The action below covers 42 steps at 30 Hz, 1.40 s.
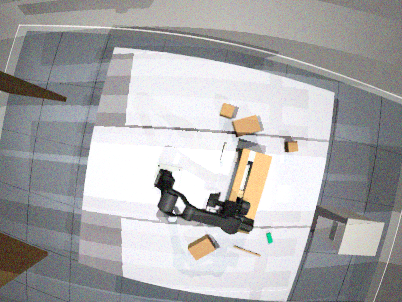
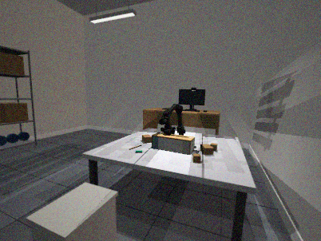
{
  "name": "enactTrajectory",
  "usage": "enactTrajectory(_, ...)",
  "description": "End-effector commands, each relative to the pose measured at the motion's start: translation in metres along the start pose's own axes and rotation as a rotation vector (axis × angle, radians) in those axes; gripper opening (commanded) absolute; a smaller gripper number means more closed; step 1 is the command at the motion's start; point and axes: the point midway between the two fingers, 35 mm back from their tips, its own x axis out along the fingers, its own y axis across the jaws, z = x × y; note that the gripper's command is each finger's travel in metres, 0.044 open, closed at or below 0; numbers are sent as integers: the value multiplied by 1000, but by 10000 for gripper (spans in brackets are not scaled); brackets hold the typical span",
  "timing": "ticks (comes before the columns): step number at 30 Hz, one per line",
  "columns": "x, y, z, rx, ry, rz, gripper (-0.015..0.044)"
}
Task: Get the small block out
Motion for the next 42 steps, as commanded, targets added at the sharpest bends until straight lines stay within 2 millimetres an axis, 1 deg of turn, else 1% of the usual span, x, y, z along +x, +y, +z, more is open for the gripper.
enactTrajectory(1,5,-1,-10,4,5,-4,400)
enactTrajectory(24,27,-1,-76,4,11,-4,400)
enactTrajectory(31,23,-2,-63,4,10,-4,400)
enactTrajectory(37,23,-2,-63,4,10,-4,400)
enactTrajectory(42,25,-2,-68,4,11,-4,400)
